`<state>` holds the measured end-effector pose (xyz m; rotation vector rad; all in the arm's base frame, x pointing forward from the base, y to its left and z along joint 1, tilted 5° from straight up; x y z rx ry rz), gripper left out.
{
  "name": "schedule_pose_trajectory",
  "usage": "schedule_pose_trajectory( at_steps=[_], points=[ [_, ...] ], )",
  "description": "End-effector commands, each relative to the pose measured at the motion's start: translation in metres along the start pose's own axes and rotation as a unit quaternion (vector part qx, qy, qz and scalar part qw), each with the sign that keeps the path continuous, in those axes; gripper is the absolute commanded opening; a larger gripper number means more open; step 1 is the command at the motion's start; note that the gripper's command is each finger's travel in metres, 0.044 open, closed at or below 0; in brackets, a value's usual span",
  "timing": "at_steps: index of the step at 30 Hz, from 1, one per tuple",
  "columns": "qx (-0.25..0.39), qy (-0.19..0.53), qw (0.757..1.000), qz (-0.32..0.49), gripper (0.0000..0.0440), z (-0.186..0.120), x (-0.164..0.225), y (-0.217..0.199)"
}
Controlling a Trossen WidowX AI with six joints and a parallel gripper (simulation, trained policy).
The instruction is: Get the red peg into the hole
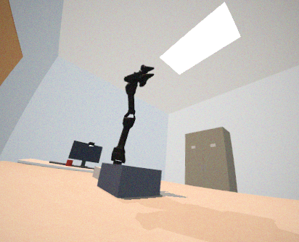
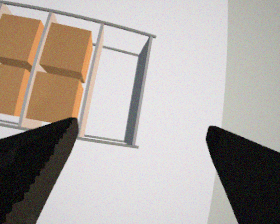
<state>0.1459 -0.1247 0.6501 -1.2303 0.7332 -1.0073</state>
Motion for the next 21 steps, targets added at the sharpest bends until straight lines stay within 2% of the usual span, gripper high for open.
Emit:
schedule_pose_trajectory(
  at_steps=[1, 3, 11, 21],
  points=[
    [0.004, 0.01, 1.0, 0.011, 0.042, 0.0, 0.006, 0.003],
    [0.007, 0.024, 0.999, 0.043, 0.044, 0.001, 0.016, 0.01],
    [0.017, 0.075, 0.982, 0.171, 0.044, 0.004, 0.048, 0.038],
    [0.02, 0.143, 0.935, 0.324, 0.044, 0.009, 0.079, 0.08]
  ],
)
Point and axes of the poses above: the point midway between the two fingers, 35 mm back from their tips, its own z axis out along the fingers, its own y axis across the jaws, x = y × z, the point moved 10 cm from there along -z, back along the fingers, and after that the axes turned 5 degrees about z, right-handed, at the moved point
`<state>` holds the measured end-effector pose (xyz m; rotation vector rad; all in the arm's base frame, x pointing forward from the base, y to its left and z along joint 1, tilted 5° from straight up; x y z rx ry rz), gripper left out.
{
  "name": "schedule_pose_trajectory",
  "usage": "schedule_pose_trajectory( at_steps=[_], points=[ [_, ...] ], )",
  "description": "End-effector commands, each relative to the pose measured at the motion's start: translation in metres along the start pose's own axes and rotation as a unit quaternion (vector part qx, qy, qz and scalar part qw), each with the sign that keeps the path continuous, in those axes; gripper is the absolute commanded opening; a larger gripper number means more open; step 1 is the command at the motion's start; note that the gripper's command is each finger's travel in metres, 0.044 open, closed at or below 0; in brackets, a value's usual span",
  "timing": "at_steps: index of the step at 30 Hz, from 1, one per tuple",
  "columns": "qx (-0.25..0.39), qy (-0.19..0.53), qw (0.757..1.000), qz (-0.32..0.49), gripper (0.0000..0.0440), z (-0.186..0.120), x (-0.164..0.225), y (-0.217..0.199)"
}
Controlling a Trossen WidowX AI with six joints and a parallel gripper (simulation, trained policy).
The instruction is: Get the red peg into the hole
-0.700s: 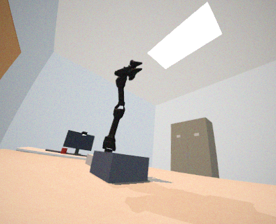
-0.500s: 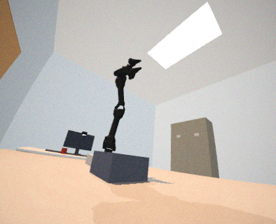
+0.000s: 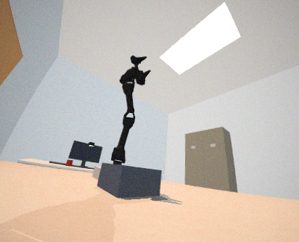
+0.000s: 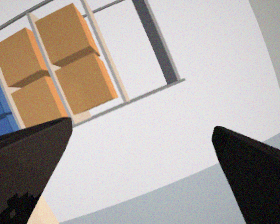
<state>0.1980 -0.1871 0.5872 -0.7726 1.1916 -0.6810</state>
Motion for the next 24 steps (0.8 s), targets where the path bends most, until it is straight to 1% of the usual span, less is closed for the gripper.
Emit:
schedule_pose_trajectory(
  at_steps=[1, 6, 12, 18, 24],
  points=[
    [0.001, 0.023, 0.999, 0.048, 0.044, 0.004, 0.014, 0.007],
    [-0.001, 0.063, 0.99, 0.124, 0.044, 0.011, 0.035, 0.021],
    [-0.007, 0.114, 0.97, 0.213, 0.044, 0.018, 0.058, 0.041],
    [-0.016, 0.167, 0.94, 0.297, 0.044, 0.026, 0.077, 0.065],
    [-0.029, 0.222, 0.9, 0.374, 0.044, 0.033, 0.092, 0.092]
  ],
)
Point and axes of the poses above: the point midway between the two fingers, 35 mm back from their tips, its own z axis out along the fingers, its own y axis across the jaws, x = y × z, the point moved 10 cm from there along -z, back along the fingers, and after that the axes turned 5 degrees about z, right-handed, at the moved point
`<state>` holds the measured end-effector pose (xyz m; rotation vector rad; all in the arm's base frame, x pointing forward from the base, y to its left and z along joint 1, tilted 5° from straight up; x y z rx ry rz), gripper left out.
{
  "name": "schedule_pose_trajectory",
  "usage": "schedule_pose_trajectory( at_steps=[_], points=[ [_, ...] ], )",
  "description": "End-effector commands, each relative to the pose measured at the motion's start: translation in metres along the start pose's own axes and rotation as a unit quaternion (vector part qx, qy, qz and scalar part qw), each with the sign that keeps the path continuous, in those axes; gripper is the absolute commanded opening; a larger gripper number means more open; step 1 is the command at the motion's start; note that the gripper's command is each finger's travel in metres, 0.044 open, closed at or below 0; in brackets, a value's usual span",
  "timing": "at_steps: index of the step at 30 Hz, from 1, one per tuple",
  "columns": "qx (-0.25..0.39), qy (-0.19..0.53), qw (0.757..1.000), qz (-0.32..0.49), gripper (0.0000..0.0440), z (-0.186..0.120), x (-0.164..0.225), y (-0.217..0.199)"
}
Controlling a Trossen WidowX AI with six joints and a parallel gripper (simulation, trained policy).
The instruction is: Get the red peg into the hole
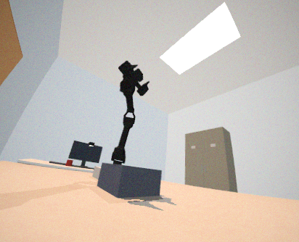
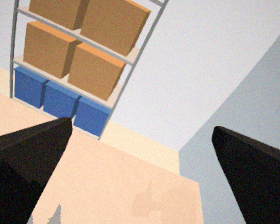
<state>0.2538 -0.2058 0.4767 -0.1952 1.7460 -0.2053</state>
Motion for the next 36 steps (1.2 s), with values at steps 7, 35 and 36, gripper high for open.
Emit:
schedule_pose_trajectory(
  at_steps=[7, 35, 36],
  points=[
    [-0.013, 0.097, 0.988, 0.117, 0.044, 0.023, 0.033, 0.025],
    [0.002, 0.453, 0.813, 0.366, 0.044, 0.053, 0.105, 0.178],
    [0.006, 0.466, 0.804, 0.37, 0.044, 0.052, 0.107, 0.184]
  ],
)
Point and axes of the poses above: the point midway between the two fingers, 35 mm back from their tips, its own z axis out along the fingers, its own y axis across the jaws, x = y × z, the point moved 10 cm from there along -z, back along the fingers, and after that the axes turned 5 degrees about z, right-handed, at the moved point
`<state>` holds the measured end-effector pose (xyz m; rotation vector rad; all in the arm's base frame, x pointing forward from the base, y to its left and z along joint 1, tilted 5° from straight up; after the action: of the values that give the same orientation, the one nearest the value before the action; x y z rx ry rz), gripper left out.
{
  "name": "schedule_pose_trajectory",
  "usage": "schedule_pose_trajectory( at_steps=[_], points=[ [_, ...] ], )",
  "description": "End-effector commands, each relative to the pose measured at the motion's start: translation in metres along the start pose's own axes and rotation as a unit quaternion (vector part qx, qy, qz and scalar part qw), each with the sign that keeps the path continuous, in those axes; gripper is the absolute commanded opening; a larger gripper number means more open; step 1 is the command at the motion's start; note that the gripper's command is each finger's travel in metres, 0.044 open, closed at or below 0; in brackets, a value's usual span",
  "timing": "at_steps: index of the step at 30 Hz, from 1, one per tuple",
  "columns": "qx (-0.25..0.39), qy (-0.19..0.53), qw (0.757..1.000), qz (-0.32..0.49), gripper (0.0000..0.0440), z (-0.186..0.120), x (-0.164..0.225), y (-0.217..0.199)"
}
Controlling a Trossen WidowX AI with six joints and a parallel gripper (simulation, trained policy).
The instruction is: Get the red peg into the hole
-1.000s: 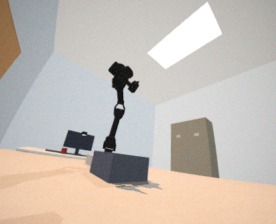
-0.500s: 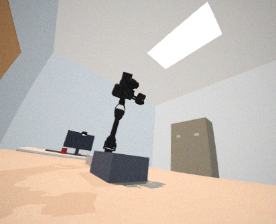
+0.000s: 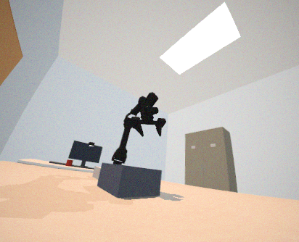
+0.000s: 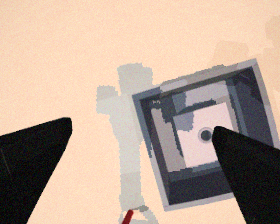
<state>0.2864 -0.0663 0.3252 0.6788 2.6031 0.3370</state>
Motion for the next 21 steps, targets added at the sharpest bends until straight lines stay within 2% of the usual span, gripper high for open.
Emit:
schedule_pose_trajectory(
  at_steps=[1, 11, 21],
  points=[
    [0.021, 0.034, 0.999, 0.024, 0.044, 0.007, 0.016, 0.01],
    [0.119, 0.133, 0.978, 0.104, 0.044, 0.029, 0.076, 0.042],
    [0.223, 0.172, 0.947, 0.153, 0.044, 0.048, 0.133, 0.061]
  ],
)
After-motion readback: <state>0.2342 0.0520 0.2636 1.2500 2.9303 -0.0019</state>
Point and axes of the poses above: the point midway between the two fingers, 35 mm back from their tips, its own z axis out along the fingers, its own y axis across the jaws, x = y × z, the point moved 10 cm from there along -z, back along the fingers, and after that the axes turned 5 degrees about z, right-handed, at the moved point
